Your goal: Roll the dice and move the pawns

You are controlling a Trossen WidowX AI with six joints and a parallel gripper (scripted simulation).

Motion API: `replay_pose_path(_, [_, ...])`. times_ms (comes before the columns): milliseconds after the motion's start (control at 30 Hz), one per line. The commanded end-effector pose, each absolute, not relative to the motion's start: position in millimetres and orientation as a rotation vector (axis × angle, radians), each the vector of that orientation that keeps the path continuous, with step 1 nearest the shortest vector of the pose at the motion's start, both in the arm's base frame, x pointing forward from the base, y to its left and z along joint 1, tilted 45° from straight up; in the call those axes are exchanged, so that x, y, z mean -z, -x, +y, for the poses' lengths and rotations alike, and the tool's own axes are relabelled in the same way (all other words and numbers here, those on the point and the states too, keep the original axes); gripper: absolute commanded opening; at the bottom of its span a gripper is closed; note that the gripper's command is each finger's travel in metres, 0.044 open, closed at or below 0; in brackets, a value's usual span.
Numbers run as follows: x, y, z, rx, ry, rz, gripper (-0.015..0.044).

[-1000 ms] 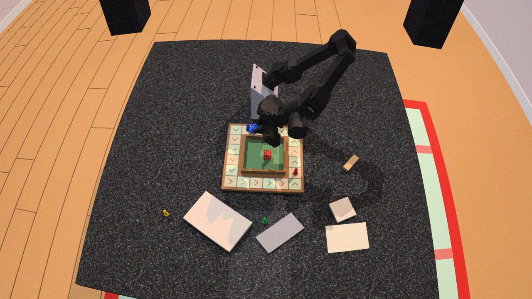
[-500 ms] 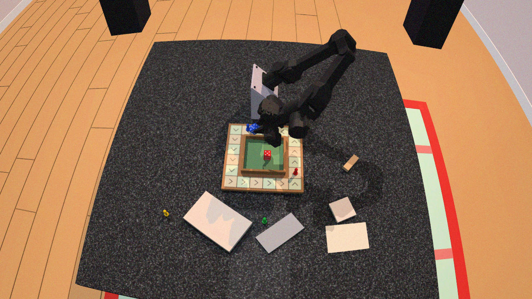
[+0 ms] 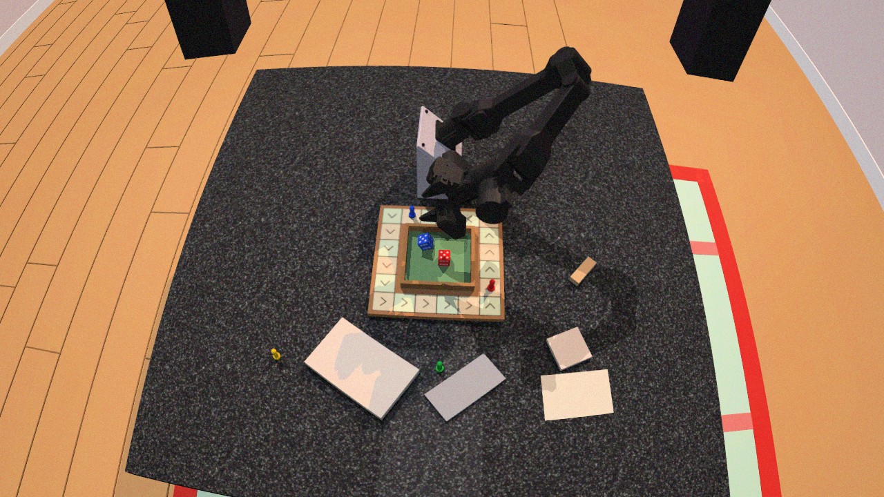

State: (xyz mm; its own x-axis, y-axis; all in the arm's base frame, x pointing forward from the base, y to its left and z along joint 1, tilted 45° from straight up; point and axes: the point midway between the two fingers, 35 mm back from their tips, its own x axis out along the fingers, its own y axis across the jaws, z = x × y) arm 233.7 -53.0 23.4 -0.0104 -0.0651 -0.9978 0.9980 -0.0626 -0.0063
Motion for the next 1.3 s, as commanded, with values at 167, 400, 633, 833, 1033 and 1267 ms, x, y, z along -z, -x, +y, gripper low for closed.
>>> replay_pose_path(167, [-34.9, -233.9, -65.6, 1.263, -1.228, 1.176, 0.044])
replay_pose_path(400, [3.9, -232.1, -51.1, 0.923, -1.637, 1.625, 0.044])
replay_pose_path(633, [9.6, -237.1, -51.8, 0.74, -1.841, 1.67, 0.044])
replay_pose_path(833, [-3.7, -258.6, -34.9, 0.628, -1.594, 1.676, 0.0335])
replay_pose_path(1033, [-38.6, -312.9, 14.6, 0.112, -1.233, 1.651, 0.02])
replay_pose_path(1267, [-78.8, -348.1, 72.7, -0.341, -0.899, 1.546, 0.02])
